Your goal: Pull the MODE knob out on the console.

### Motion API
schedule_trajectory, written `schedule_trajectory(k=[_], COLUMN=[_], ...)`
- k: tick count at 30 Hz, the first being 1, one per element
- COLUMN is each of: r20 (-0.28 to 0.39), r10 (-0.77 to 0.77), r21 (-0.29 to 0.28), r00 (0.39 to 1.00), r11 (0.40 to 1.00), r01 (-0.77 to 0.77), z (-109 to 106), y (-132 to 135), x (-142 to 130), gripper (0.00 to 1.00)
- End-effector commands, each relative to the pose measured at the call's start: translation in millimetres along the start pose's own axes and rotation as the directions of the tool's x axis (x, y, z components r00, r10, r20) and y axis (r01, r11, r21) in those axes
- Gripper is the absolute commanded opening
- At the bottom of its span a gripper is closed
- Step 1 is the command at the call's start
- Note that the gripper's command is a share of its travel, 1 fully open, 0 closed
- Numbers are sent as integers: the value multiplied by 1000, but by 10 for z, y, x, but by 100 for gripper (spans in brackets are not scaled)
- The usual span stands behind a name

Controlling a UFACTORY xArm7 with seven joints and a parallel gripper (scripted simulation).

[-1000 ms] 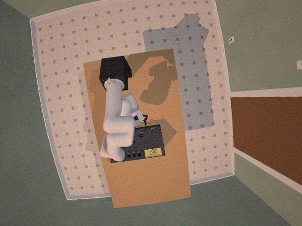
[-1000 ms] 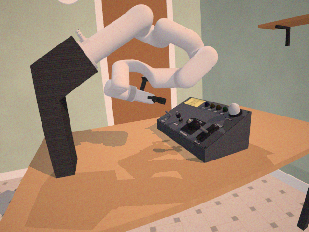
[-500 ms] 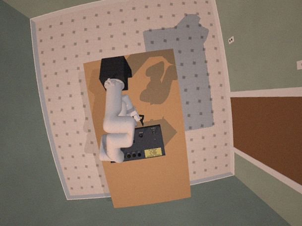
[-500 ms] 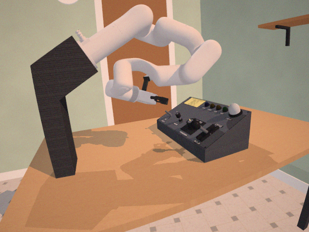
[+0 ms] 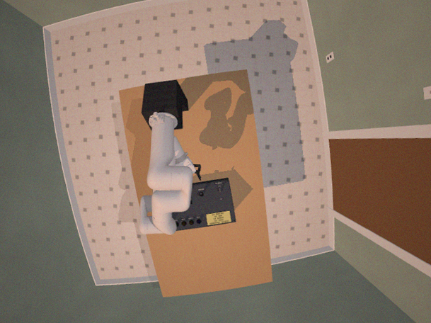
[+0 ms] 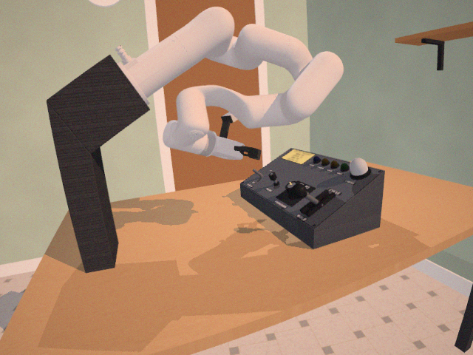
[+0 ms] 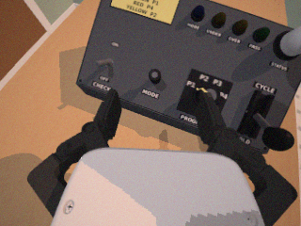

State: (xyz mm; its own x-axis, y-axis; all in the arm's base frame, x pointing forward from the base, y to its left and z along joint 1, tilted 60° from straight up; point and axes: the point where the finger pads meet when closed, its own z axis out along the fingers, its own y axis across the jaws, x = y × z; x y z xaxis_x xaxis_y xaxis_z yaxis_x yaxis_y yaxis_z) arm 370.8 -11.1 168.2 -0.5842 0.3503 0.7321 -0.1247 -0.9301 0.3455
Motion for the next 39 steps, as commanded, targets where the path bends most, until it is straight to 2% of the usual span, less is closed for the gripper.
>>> schedule_trajectory(k=[1,12,14,29,31,39], r20=[4,4,30,30,70,70], r10=[-42,-42,-125,-125,-206,-206], r21=[47,47,111,111,152,152], r00=[999,999,992,992,976,976], r11=[998,998,986,986,969,969], r01=[42,42,121,121,194,194], z=[-86,-86,-256,-256,-439,-439], y=[233,233,680,680,1101,1101], x=[-6,-6,42,42,155,155], gripper=[100,100,100,100,100,100])
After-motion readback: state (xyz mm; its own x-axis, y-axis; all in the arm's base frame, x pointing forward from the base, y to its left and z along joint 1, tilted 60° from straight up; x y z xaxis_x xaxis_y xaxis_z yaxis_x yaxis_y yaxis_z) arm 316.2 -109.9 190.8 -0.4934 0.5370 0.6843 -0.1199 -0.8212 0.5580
